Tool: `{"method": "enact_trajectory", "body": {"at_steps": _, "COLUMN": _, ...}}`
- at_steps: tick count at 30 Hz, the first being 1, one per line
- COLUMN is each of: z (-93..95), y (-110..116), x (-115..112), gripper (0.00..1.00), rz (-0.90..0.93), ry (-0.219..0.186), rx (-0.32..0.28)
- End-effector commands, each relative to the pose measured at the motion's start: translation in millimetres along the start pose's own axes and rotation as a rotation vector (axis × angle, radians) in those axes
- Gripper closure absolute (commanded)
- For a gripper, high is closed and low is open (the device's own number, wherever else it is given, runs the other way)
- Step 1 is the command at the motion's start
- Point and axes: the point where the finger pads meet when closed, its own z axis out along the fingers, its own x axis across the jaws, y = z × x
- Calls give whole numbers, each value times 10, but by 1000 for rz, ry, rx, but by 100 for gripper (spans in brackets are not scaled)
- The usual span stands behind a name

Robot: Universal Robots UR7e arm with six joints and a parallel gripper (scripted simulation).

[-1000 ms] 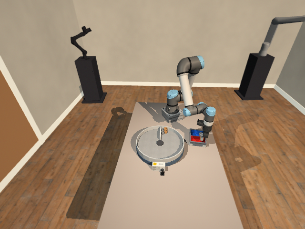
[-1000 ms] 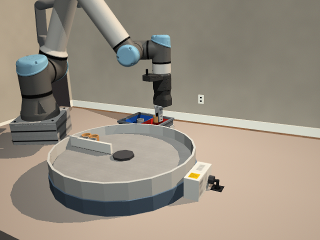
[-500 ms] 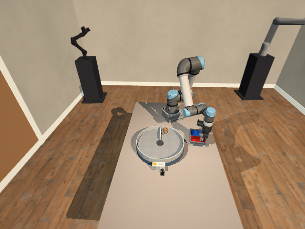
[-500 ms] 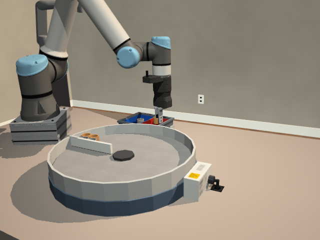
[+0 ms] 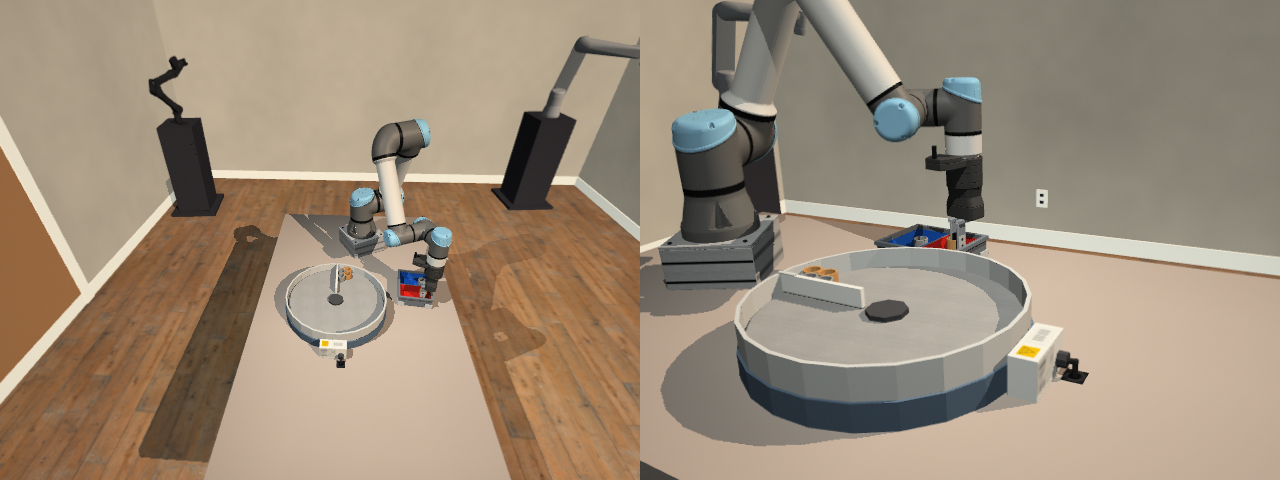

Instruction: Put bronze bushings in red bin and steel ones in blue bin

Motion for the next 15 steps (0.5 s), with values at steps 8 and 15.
{"method": "enact_trajectory", "body": {"at_steps": 8, "z": 36, "y": 3, "x": -4, "gripper": 100, "rz": 0, "ry": -1, "rx": -1}}
{"method": "enact_trajectory", "body": {"at_steps": 15, "z": 86, "y": 3, "x": -4, "gripper": 100, "rz": 0, "ry": -1, "rx": -1}}
